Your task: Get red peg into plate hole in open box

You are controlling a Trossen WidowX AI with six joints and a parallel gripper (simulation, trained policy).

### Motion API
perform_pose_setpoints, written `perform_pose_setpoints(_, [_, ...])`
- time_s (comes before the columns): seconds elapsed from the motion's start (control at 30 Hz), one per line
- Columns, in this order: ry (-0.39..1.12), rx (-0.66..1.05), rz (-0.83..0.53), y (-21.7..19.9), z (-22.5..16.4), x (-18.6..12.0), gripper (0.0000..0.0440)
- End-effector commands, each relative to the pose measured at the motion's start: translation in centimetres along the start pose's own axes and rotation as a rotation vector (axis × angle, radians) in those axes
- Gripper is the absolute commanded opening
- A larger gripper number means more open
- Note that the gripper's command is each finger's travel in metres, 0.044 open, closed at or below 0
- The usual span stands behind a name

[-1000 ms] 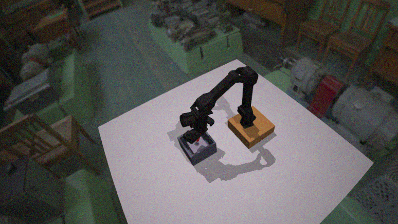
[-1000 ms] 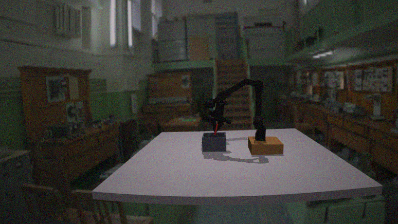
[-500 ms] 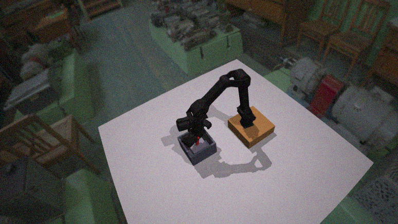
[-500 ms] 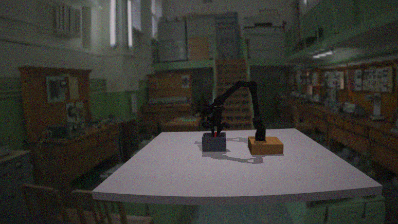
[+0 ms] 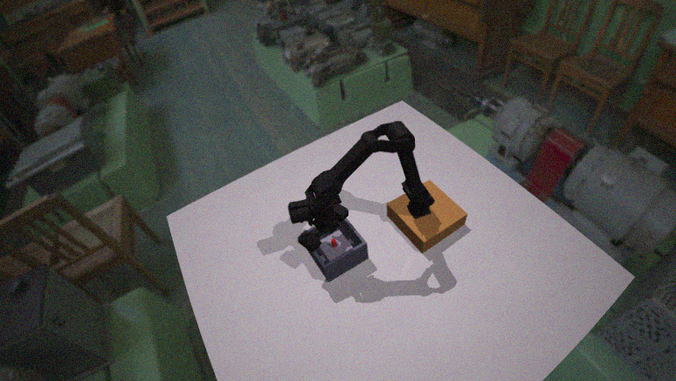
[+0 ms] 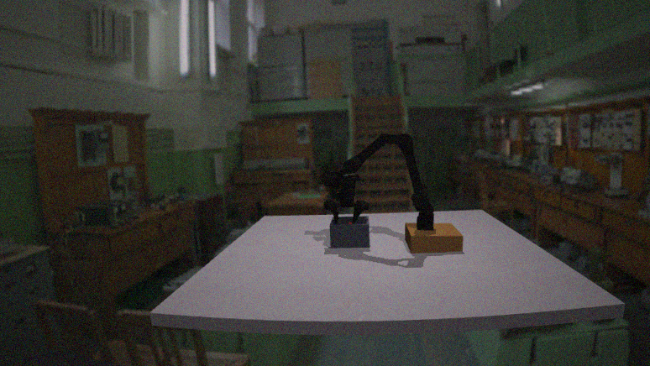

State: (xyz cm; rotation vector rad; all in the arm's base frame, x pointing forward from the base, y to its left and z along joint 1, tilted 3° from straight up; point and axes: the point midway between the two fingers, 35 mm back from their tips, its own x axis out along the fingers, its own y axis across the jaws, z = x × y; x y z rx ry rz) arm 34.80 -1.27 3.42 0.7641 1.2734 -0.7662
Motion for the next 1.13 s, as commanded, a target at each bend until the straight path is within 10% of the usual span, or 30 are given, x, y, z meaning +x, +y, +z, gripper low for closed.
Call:
perform_pose_setpoints(0.0, [-0.015,-0.006,-0.001,0.5,1.3,0.1,0.044])
perform_pose_setpoints(1.1, [-0.155,0.048,0.082,1.9,7.8,-1.0,0.044])
